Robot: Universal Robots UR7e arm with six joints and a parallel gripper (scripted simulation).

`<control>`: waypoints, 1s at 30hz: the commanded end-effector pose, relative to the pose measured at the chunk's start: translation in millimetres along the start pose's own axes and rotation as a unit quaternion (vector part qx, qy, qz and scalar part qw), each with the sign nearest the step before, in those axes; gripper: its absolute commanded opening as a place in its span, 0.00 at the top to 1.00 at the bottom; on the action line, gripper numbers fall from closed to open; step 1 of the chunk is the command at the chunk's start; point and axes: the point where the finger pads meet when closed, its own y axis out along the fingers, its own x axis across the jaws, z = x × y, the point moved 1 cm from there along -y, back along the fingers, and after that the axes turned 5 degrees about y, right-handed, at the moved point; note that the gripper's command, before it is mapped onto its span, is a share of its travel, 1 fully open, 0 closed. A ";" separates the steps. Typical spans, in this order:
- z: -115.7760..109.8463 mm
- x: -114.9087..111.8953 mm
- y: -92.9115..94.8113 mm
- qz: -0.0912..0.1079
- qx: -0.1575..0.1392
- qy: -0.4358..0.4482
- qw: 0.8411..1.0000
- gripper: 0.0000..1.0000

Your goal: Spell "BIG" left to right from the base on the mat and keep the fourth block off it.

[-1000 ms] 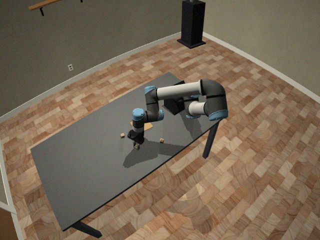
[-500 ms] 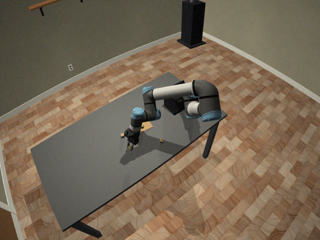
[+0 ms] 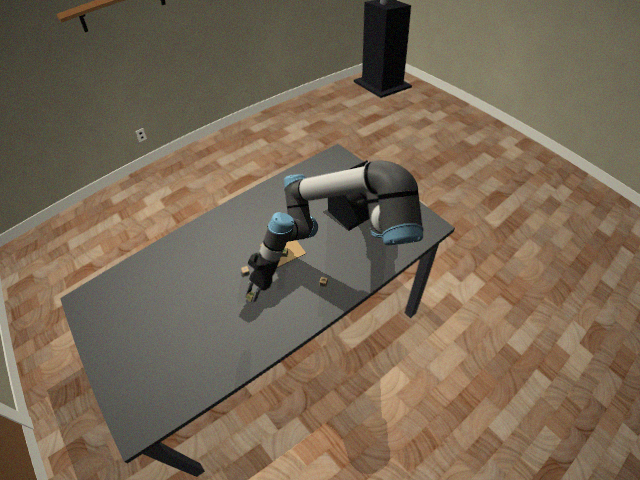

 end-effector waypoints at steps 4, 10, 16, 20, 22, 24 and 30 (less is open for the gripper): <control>1.3 -2.1 -6.2 0.010 0.076 0.008 0.997 0.51; -2.6 -7.5 -11.0 0.020 0.107 0.011 0.994 0.51; -12.1 -19.3 -20.3 0.037 0.149 0.013 0.988 0.51; -20.2 -28.8 -27.3 0.050 0.173 0.013 0.984 0.51; -24.6 -33.8 -30.8 0.056 0.183 0.013 0.981 0.51; -24.6 -33.8 -30.8 0.056 0.183 0.013 0.981 0.51; -38.2 -48.6 -40.9 0.075 0.209 0.012 0.975 0.51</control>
